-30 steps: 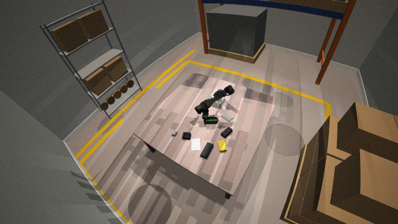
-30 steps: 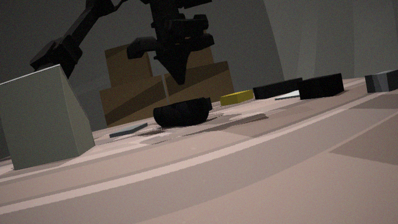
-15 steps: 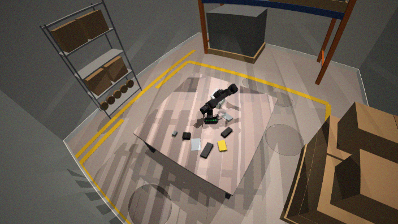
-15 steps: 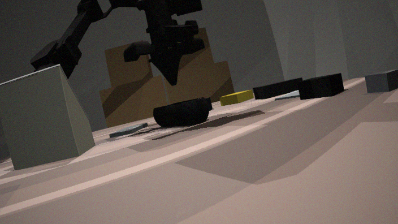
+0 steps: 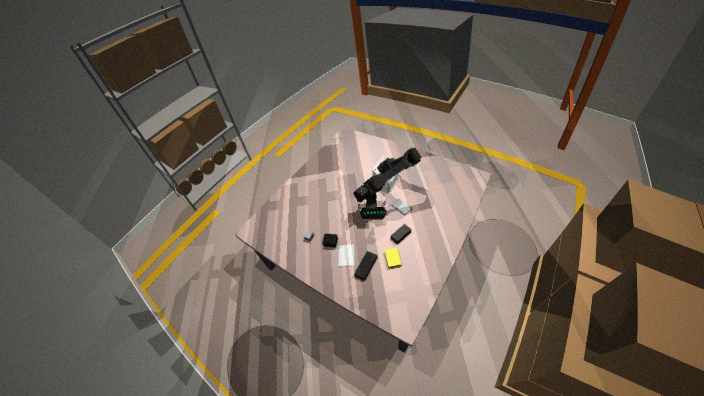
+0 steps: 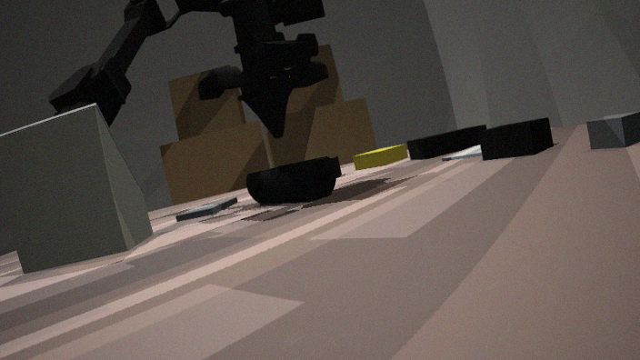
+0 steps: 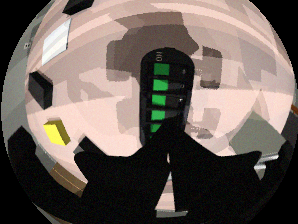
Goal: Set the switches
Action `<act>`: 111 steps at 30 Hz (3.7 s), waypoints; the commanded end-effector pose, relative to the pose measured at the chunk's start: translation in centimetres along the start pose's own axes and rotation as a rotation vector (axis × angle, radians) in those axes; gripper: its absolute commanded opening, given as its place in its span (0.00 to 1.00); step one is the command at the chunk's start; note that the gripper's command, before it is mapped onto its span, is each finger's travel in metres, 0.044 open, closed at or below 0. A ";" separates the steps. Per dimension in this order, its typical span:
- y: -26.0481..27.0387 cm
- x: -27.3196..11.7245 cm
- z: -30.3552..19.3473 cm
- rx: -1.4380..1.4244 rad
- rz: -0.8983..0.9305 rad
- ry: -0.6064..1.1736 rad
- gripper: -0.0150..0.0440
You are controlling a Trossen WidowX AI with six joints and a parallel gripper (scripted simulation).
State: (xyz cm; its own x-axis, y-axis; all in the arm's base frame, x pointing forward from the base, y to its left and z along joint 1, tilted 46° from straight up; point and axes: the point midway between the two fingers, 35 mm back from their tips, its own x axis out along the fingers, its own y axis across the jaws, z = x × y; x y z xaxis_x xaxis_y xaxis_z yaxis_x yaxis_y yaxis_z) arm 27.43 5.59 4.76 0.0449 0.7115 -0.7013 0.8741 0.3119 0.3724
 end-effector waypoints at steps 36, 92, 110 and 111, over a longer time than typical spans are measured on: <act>-5.3 4.1 0.0 0.008 0.205 0.001 0.25; 0.0 -0.1 -5.7 0.005 0.000 0.004 1.00; 0.1 2.8 -5.5 0.004 -0.001 0.003 1.00; 0.1 2.9 -5.5 0.004 -0.001 0.003 1.00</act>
State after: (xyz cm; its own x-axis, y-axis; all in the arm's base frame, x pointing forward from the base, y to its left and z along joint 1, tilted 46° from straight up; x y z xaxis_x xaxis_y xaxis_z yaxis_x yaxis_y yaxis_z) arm 25.20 10.89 6.66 0.0513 0.7148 -0.6975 0.8714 0.3092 0.3809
